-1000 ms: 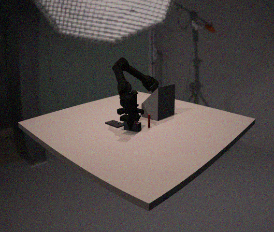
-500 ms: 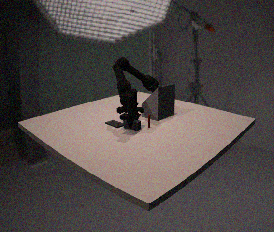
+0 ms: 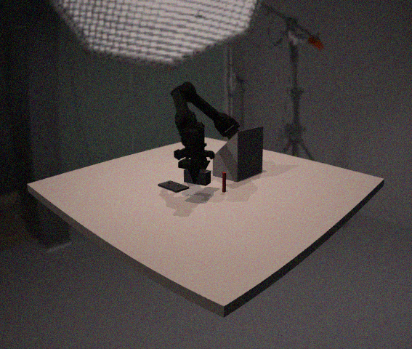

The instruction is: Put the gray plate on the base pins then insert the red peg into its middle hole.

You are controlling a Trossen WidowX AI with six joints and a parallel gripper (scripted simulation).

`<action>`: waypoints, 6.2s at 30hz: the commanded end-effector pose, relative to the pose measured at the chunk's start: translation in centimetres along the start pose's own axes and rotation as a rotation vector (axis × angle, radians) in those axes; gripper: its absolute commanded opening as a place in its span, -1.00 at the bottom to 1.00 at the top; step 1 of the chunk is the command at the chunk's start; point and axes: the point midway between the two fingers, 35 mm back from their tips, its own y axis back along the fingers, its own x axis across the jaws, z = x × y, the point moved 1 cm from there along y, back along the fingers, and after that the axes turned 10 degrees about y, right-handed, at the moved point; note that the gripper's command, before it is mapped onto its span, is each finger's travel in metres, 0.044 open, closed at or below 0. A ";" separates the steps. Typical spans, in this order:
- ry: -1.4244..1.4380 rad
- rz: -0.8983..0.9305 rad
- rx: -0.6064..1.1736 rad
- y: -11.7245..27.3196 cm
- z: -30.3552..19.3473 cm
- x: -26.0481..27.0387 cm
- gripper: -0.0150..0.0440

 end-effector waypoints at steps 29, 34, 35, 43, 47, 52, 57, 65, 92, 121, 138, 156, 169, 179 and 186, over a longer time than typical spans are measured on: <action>-0.027 0.005 0.007 7.5 1.5 -0.9 -0.49; -0.055 0.007 0.011 6.7 2.8 -1.2 -0.49; -0.060 0.007 0.012 6.5 3.1 -1.3 -0.49; -0.106 0.010 0.015 5.2 5.2 -1.9 -0.49; -0.129 0.010 0.016 4.5 6.2 -2.3 -0.49; -0.158 0.010 0.015 3.7 7.5 -2.9 -0.49; -0.187 0.009 0.013 2.8 8.7 -3.5 -0.49; -0.235 0.006 0.006 1.5 10.6 -4.7 -0.49; -0.297 -0.001 -0.007 -0.1 12.9 -6.5 -0.49; -0.297 -0.001 -0.008 -2.4 13.1 -6.6 -0.49; -0.302 0.002 -0.005 -3.7 13.1 -6.5 -0.49; -0.302 0.002 -0.005 -3.7 13.1 -6.5 0.93; -0.299 0.005 0.002 6.6 12.9 -6.1 1.00; -0.297 0.000 -0.004 8.0 12.9 -5.9 1.00; -0.116 0.013 0.021 8.3 4.4 -4.8 1.00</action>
